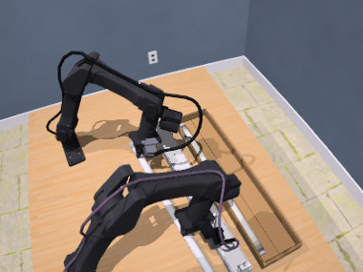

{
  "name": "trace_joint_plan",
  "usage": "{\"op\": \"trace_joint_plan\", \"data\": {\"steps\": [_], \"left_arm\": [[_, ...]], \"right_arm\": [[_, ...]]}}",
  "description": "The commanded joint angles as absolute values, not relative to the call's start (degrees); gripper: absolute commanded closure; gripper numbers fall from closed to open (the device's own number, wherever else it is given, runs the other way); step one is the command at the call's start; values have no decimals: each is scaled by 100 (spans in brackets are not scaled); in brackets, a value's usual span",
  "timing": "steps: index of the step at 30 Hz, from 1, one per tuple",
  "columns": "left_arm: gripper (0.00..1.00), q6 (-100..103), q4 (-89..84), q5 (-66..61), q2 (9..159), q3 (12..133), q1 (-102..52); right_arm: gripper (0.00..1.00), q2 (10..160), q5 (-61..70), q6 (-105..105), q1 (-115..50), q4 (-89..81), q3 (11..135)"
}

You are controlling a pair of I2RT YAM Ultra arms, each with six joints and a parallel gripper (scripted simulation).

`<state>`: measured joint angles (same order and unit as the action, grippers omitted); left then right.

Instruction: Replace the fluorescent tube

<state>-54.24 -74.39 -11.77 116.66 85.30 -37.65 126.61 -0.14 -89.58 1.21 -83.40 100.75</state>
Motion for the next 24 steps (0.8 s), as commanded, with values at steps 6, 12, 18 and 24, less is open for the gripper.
{"op": "trace_joint_plan", "data": {"steps": [6,12,18,24], "left_arm": [[89,-5517,-7213,-1378,11752,8491,-3764],[89,-5516,-7145,-1377,11787,8331,-3764],[89,-5516,-7067,-1369,11812,8225,-3756],[89,-5518,-7026,-1365,11745,8371,-3746]], "right_arm": [[89,12674,43,-9046,94,-8175,10018],[89,12719,69,-9047,86,-8128,9946],[89,12659,48,-9049,81,-8047,9793],[89,12480,63,-9045,77,-8007,9990]]}}
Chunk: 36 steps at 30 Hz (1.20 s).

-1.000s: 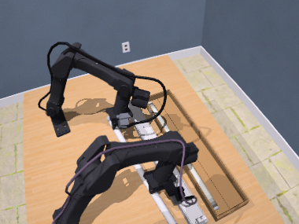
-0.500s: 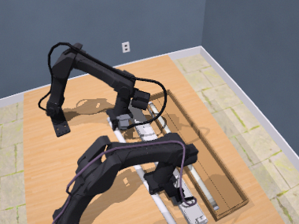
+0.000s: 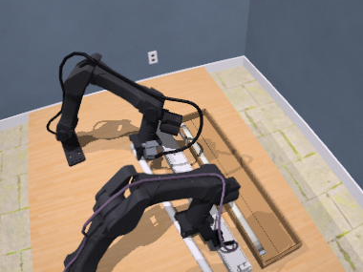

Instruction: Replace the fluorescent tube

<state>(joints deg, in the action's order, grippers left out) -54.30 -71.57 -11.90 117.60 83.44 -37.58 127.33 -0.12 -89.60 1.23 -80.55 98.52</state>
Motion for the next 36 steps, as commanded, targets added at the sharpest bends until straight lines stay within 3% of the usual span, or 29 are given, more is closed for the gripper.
{"op": "trace_joint_plan", "data": {"steps": [1,16,17,36], "left_arm": [[89,-5518,-7026,-1365,11745,8371,-3746],[89,-5522,-6886,-1348,11676,8372,-3788],[51,-5521,-6884,-1351,11761,8372,-3791],[51,-5519,-6912,-1352,11778,8372,-3775]], "right_arm": [[89,12480,63,-9045,77,-8007,9990],[89,12530,74,-9050,99,-7959,9918],[89,12674,72,-9051,97,-7962,9928],[89,12677,-74,-9055,96,-7955,9928]]}}
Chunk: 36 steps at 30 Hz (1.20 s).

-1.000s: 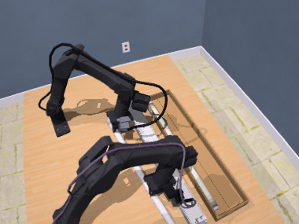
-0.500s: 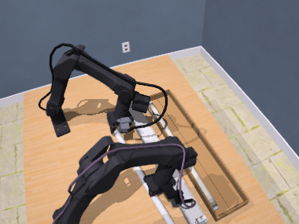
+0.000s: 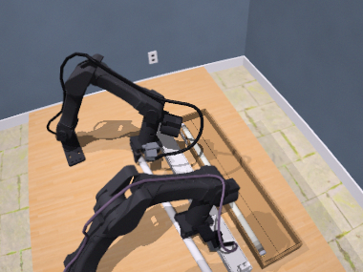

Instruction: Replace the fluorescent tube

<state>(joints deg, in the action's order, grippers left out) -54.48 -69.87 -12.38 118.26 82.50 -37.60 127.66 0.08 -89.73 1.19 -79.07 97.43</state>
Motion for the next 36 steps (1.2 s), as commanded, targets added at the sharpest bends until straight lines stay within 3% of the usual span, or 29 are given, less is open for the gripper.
{"op": "trace_joint_plan", "data": {"steps": [1,17,25,36], "left_arm": [[51,-5558,-7376,-1340,11703,8515,-3697],[51,-5685,-8242,-1289,11892,9574,-3550],[51,-5693,-8189,-1283,11760,9423,-3561],[51,-4166,-6496,86,10843,8379,-4629]], "right_arm": [[89,12677,-74,-9055,96,-7955,9928],[89,12676,-74,-9055,96,-7955,9928],[89,12676,-74,-9055,96,-7955,9928],[89,12677,-74,-9055,96,-7955,9928]]}}
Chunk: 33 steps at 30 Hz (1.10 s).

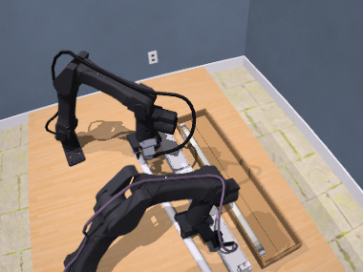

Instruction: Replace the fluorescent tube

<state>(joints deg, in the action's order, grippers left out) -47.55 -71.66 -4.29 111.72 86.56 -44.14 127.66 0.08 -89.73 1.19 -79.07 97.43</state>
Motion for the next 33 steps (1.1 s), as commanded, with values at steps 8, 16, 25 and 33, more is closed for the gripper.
{"op": "trace_joint_plan", "data": {"steps": [8,16,25,33], "left_arm": [[51,-3251,-5343,1032,10024,7310,-5522],[51,-3439,-5480,917,9973,7330,-5635],[51,-3610,-5041,762,10284,6978,-5510],[51,-3651,-4698,742,10410,6814,-5483]], "right_arm": [[89,12677,-74,-9055,96,-7955,9928],[89,12677,-74,-9055,96,-7955,9928],[89,12677,-74,-9055,96,-7955,9928],[89,12677,-74,-9055,96,-7955,9928]]}}
